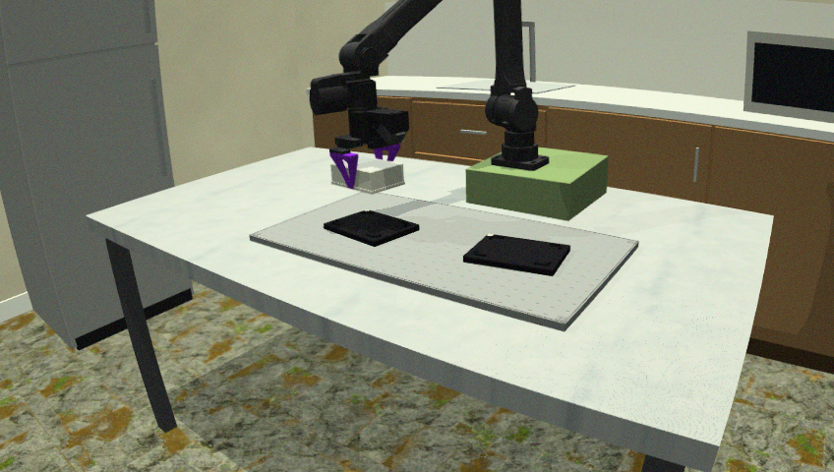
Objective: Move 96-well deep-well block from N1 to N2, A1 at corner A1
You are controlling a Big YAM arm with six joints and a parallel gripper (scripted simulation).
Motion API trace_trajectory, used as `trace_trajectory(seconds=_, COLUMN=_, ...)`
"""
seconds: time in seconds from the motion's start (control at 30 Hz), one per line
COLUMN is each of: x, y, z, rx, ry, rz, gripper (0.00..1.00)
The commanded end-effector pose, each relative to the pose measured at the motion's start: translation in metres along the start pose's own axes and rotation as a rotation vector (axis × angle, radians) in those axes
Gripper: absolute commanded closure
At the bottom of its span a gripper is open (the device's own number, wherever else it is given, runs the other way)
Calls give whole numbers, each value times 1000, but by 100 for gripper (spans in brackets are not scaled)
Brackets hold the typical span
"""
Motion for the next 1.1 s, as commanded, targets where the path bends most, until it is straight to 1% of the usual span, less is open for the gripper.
trace_trajectory(seconds=0.0, x=2, y=-20, z=-28, rx=-55, ry=-7, rz=0, gripper=100)
trace_trajectory(seconds=1.07, x=2, y=-21, z=-28, rx=-59, ry=-5, rz=1, gripper=100)
Point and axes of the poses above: the point where the finger pads meet when closed, its own y axis out along the fingers, its own z axis across the jaws, x = y × z, the point moved 2 cm from there along -y, back along the fingers, and after that the axes turned 6 degrees about y, right-handed, at the moved point
